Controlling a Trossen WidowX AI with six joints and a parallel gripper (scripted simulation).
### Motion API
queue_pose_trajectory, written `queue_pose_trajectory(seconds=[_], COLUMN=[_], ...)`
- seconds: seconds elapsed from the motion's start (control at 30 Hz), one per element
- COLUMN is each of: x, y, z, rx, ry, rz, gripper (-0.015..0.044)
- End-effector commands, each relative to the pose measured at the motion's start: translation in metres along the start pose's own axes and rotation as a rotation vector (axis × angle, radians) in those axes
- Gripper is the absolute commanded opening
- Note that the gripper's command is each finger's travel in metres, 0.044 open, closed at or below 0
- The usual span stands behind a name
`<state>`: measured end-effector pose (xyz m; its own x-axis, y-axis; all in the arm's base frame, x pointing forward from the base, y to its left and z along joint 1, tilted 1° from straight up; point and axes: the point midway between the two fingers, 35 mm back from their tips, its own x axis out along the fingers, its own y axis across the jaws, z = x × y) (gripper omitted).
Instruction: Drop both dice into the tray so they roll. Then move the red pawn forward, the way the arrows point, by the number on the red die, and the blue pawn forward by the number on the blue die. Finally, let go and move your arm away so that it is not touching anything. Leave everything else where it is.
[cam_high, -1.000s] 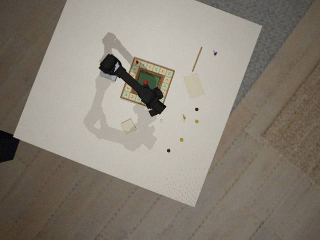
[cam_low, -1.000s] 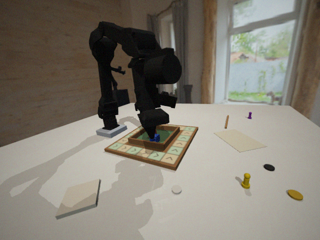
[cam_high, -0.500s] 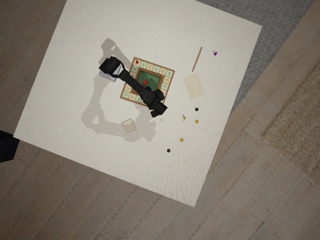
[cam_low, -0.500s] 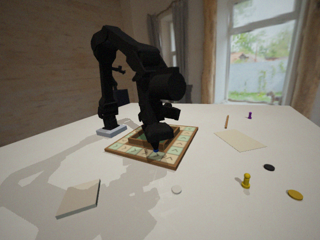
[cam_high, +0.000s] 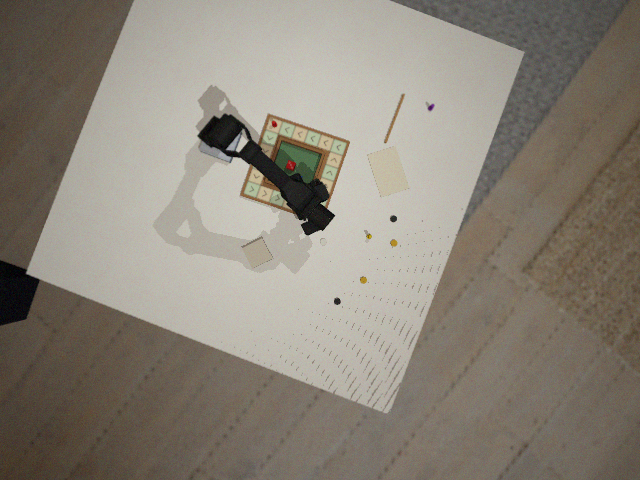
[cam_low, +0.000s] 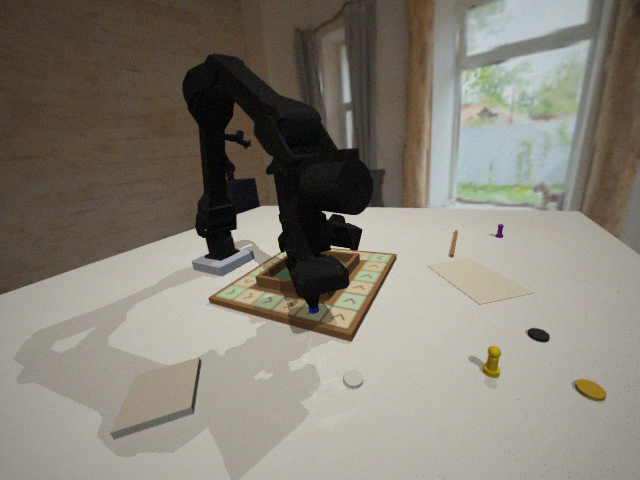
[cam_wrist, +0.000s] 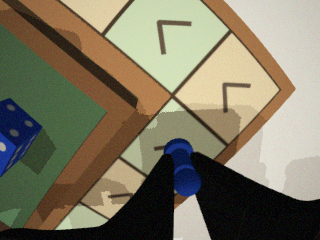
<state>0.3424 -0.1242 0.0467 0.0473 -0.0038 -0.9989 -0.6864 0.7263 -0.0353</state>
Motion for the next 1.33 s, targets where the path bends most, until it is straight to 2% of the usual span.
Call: queue_pose_trajectory(seconds=[0.0,0.27,0.4,0.5,0.63,0.87,1.1,1.13,1.3], x=[-0.001,-0.004,-0.047,-0.05,-0.056,-0.106,-0.127,-0.124,-0.124], y=[0.0,0.0,0.0,0.0,0.008,0.098,0.184,0.144,0.144], z=[0.0,0.0,0.0,0.0,0.0,-0.012,-0.045,-0.026,-0.026], rx=[0.0,0.0,0.005,0.005,0.039,0.385,0.731,0.57,0.57], ry=[-0.001,-0.001,0.0,0.0,0.0,0.003,0.01,-0.004,-0.004], rz=[-0.001,-0.001,0.005,0.006,0.006,0.013,0.019,0.008,0.008], gripper=[0.0053,0.0263,0.0368,0.044,0.044,0.044,0.044,0.044,0.044])
